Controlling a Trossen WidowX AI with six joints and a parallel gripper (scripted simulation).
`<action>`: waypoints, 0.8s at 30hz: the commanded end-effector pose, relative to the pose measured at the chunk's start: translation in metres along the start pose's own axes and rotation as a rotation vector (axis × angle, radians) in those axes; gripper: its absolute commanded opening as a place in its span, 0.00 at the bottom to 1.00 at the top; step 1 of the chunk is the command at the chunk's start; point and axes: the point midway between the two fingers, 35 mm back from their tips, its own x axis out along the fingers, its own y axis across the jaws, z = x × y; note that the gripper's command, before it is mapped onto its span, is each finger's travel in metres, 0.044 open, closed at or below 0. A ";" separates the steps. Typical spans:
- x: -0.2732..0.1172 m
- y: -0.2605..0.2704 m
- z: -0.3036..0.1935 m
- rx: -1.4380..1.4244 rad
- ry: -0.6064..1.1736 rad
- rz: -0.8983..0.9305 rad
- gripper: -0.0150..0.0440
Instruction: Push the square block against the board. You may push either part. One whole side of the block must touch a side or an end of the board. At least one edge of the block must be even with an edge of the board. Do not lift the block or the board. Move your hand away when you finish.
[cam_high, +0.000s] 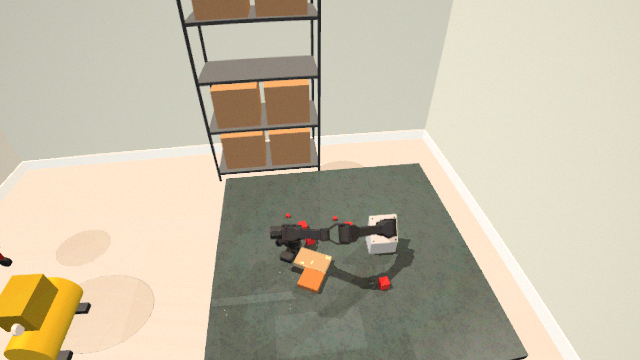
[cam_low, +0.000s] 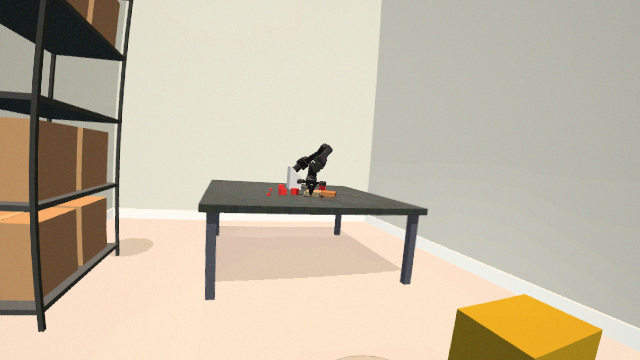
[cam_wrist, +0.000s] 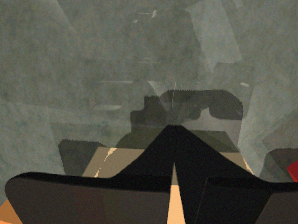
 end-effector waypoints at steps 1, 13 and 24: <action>0.002 0.001 -0.005 0.000 0.006 0.001 0.25; 0.002 0.001 -0.012 0.000 0.006 0.001 0.25; 0.002 0.002 0.004 0.000 0.005 0.001 0.25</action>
